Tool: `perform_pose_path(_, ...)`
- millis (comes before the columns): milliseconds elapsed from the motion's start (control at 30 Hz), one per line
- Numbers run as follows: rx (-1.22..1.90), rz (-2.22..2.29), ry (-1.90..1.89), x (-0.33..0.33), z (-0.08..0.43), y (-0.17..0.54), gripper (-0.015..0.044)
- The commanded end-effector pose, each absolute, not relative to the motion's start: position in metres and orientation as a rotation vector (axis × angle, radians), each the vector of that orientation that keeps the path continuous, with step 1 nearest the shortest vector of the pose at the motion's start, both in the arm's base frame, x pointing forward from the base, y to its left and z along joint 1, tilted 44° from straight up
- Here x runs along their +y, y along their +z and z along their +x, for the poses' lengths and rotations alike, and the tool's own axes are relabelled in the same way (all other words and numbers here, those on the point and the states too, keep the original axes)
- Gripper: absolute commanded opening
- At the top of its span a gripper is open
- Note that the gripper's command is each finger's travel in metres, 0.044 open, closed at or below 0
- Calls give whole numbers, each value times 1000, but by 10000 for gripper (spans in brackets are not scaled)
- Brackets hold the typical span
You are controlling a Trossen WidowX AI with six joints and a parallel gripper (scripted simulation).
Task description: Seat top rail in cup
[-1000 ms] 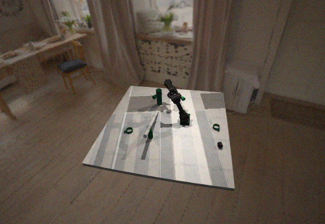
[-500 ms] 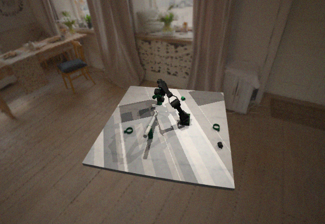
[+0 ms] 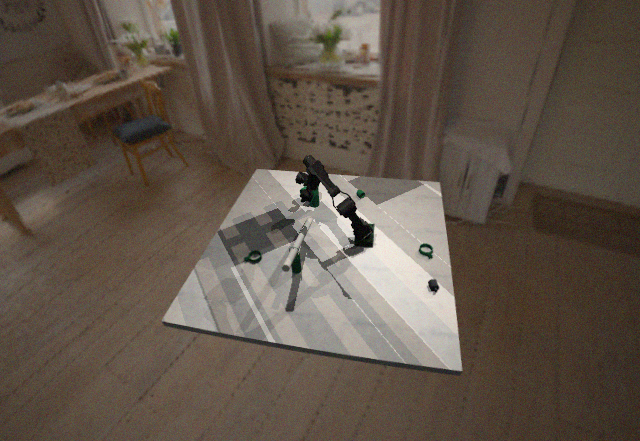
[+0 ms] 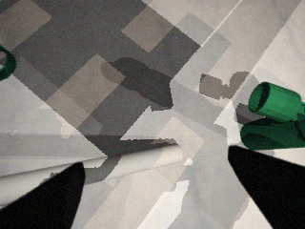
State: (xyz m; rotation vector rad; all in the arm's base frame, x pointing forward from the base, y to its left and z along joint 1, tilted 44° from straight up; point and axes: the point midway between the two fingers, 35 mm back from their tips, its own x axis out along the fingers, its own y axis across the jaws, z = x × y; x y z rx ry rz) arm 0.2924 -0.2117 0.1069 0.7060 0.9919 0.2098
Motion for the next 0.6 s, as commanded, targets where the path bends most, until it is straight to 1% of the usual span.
perform_pose_path(0, 972, 517, 288, -229, 299, 88, 440)
perform_pose_path(300, 853, -310, 614, -294, 314, 6, 440)
perform_pose_path(400, 828, -439, 667, -303, 316, -8, 440)
perform_pose_path(567, 826, -449, 671, -304, 316, -9, 440)
